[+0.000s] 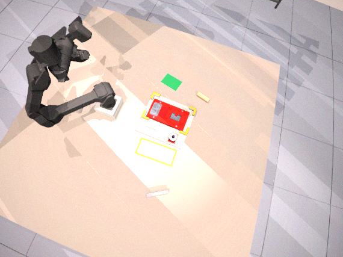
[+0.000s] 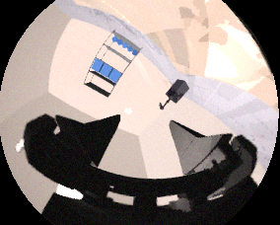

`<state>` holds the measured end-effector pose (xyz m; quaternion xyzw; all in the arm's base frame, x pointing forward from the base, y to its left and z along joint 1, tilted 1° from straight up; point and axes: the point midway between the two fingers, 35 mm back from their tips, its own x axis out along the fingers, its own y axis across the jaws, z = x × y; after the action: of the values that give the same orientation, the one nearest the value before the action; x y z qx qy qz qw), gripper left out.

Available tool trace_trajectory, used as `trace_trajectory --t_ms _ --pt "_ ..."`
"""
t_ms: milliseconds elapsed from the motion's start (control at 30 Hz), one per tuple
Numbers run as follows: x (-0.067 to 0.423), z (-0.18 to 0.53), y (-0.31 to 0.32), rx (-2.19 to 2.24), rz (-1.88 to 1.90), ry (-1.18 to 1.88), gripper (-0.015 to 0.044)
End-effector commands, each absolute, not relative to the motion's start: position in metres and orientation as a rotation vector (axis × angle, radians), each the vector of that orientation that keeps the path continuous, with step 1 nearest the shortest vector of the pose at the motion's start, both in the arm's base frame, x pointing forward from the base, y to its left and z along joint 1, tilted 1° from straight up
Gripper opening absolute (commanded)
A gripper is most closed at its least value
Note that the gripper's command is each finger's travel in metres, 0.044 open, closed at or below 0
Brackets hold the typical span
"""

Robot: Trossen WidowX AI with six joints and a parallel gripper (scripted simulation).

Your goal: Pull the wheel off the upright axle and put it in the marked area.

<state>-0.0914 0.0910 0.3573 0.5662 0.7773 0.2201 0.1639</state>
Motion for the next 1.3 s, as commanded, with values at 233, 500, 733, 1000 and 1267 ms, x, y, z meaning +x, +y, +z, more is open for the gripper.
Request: trace_trajectory --t_ms 233,500,733,1000,1267 --pt "-0.025 0.362 0.135 1.676 0.579 1.869 0.03" --pt "0.068 0.339 0.167 1.614 0.363 1.56 0.03" --pt "0.147 0.314 0.168 1.395 0.252 1.33 0.03" --pt "0.246 0.261 0.134 0.989 0.078 1.191 0.03" --pt "0.308 0.206 0.079 0.629 -0.04 1.218 0.03"
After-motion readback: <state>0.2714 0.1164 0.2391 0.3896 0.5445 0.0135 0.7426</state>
